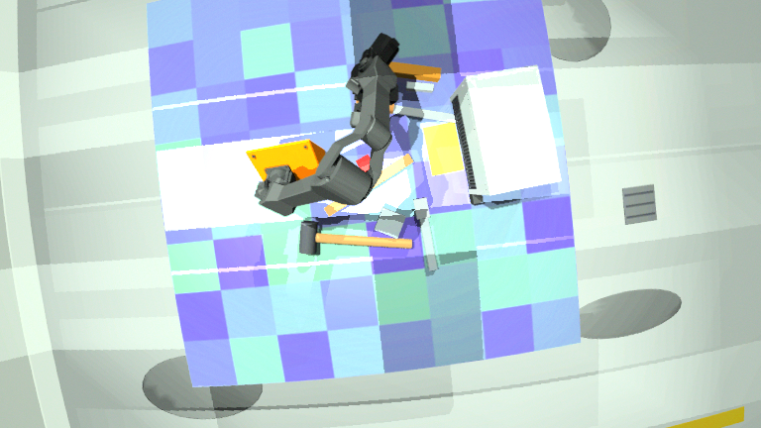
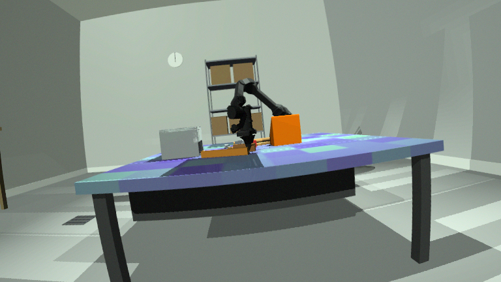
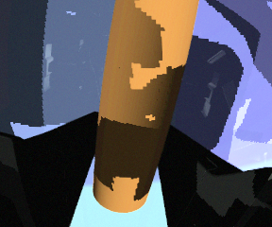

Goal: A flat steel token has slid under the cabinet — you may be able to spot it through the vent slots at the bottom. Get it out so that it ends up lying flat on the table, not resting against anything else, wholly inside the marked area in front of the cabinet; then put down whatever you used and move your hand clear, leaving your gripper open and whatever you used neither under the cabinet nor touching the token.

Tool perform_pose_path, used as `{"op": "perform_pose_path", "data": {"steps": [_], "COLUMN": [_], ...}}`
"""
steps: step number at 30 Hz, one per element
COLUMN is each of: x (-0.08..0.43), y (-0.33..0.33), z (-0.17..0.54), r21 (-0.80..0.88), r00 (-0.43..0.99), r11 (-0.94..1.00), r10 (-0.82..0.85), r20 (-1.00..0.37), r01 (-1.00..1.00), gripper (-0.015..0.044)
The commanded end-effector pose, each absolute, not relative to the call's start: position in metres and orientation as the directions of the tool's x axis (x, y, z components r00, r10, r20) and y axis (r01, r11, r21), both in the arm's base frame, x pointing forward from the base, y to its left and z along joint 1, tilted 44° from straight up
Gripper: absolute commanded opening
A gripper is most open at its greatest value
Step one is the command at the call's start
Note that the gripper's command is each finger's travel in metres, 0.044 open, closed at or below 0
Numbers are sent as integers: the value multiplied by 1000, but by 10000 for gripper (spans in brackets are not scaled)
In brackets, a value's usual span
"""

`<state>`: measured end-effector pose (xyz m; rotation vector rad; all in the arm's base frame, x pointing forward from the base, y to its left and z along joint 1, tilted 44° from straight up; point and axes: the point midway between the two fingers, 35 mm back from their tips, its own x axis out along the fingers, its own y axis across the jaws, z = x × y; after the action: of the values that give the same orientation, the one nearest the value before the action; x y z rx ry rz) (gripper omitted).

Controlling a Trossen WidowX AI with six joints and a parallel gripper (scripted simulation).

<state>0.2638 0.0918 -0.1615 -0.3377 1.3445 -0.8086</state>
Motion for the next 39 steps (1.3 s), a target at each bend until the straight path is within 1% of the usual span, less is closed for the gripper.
{"op": "perform_pose_path", "data": {"steps": [1,39], "x": [274,332], "y": [90,76], "z": [-159,-144], "r21": [-645,-646], "r00": [19,21], "r11": [691,689], "r10": [-687,-689], "r20": [-726,-725], "r01": [326,328], "gripper": [0,0]}}
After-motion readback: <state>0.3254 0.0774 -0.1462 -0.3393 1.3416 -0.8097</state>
